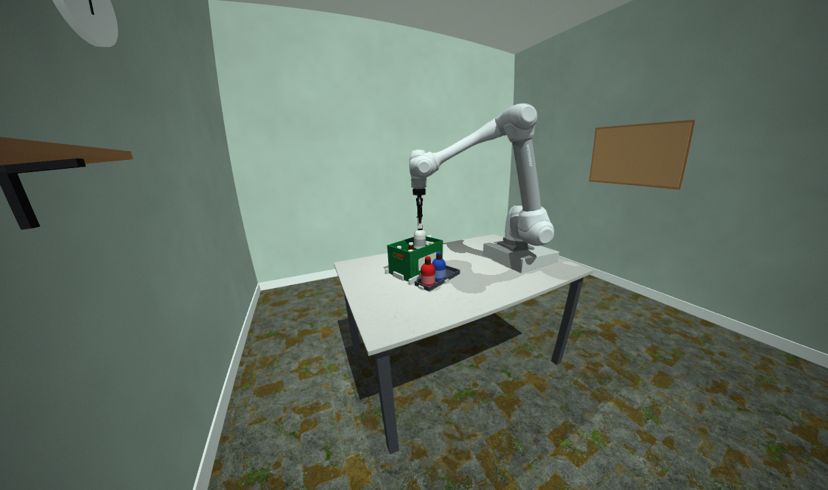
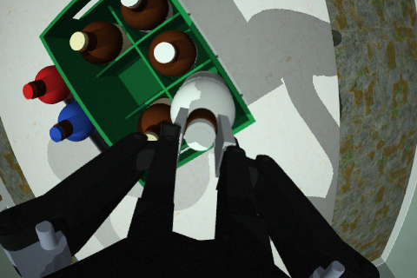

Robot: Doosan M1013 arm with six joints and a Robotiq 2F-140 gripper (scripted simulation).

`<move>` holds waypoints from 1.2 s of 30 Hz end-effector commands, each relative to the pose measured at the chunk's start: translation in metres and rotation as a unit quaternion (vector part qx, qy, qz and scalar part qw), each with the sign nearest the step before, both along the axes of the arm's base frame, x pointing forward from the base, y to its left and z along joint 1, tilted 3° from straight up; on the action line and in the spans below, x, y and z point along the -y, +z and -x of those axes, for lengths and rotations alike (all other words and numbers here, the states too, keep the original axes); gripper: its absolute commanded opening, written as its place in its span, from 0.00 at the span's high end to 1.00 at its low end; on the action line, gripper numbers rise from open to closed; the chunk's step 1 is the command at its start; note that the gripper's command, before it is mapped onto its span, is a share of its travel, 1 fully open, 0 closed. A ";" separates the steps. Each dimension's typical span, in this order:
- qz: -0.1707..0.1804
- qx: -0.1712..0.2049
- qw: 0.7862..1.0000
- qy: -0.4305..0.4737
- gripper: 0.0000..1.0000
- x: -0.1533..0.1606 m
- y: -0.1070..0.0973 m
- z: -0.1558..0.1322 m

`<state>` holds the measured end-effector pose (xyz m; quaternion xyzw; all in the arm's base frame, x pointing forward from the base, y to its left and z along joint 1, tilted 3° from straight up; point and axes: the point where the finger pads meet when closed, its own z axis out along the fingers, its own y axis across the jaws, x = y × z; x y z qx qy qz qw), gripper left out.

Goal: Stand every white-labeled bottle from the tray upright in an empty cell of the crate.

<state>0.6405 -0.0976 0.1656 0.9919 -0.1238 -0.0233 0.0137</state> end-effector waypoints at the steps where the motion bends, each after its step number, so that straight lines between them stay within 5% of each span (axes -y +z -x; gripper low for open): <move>1: 0.000 0.000 1.000 0.000 1.00 0.000 0.000 0.000; 36: 0.000 0.000 1.000 0.000 1.00 0.001 -0.027 0.001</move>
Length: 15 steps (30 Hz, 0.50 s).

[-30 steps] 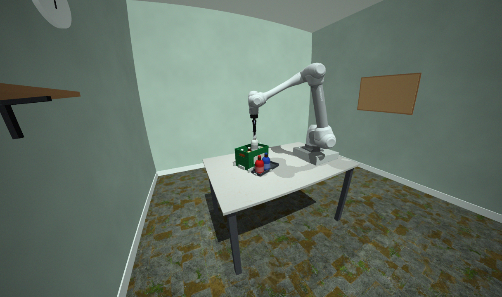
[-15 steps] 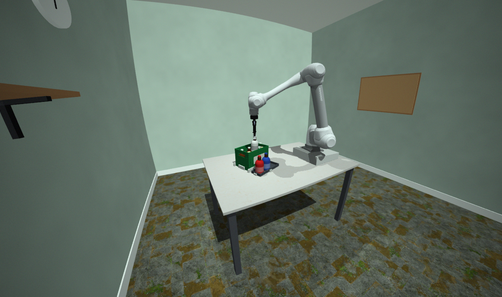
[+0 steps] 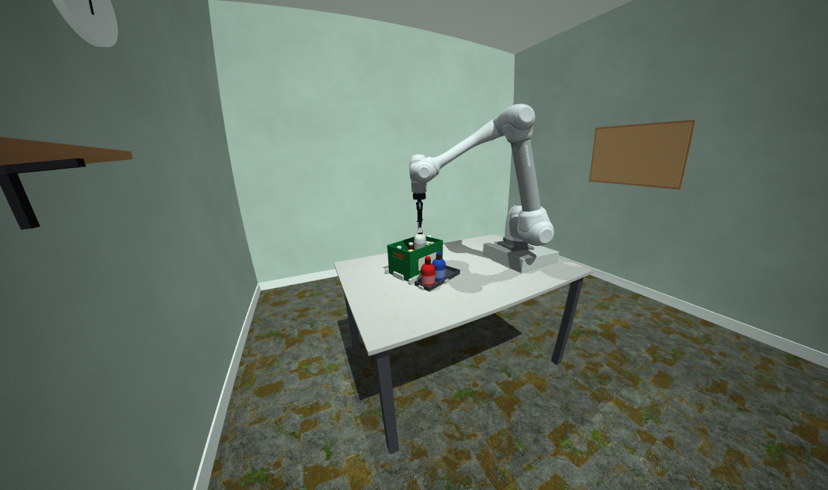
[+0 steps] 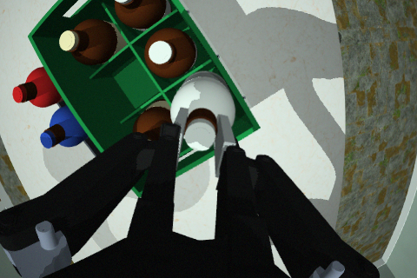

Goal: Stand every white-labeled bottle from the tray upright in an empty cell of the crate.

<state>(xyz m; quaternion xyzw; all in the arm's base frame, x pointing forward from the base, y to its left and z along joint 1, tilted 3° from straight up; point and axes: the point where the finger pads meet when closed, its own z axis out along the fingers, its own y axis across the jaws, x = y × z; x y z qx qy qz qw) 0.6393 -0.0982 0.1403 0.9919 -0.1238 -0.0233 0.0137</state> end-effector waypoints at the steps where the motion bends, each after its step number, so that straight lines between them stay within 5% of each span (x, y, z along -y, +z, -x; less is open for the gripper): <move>1: 0.000 0.000 1.000 0.000 1.00 0.000 -0.002 0.000; 15: 0.000 0.000 1.000 0.000 1.00 0.000 -0.013 0.001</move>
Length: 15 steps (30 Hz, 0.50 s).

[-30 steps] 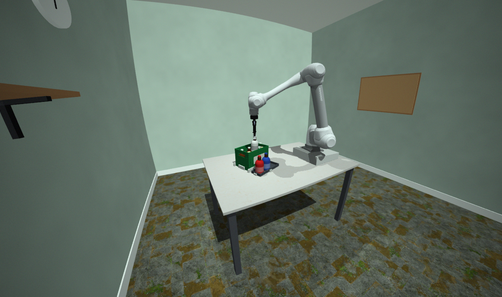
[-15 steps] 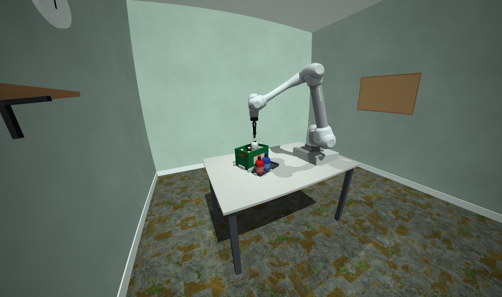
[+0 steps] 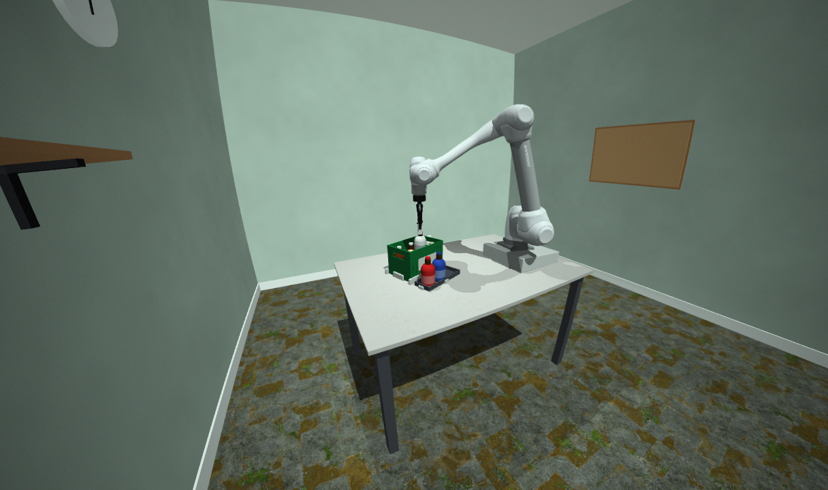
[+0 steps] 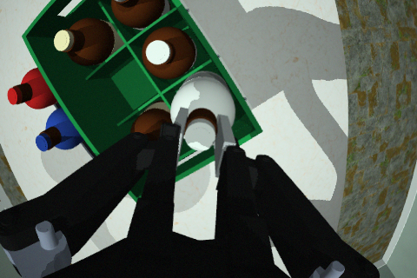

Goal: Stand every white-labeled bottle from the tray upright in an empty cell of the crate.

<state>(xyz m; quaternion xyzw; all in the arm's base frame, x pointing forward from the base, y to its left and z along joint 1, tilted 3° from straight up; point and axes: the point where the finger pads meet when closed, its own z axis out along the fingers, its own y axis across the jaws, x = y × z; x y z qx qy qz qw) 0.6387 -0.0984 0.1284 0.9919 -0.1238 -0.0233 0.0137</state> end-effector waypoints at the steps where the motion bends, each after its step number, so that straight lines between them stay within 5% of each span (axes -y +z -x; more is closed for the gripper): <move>1: 0.000 0.000 1.000 0.000 1.00 0.000 -0.001 0.000; 15: 0.000 0.000 1.000 0.000 1.00 0.000 -0.003 0.000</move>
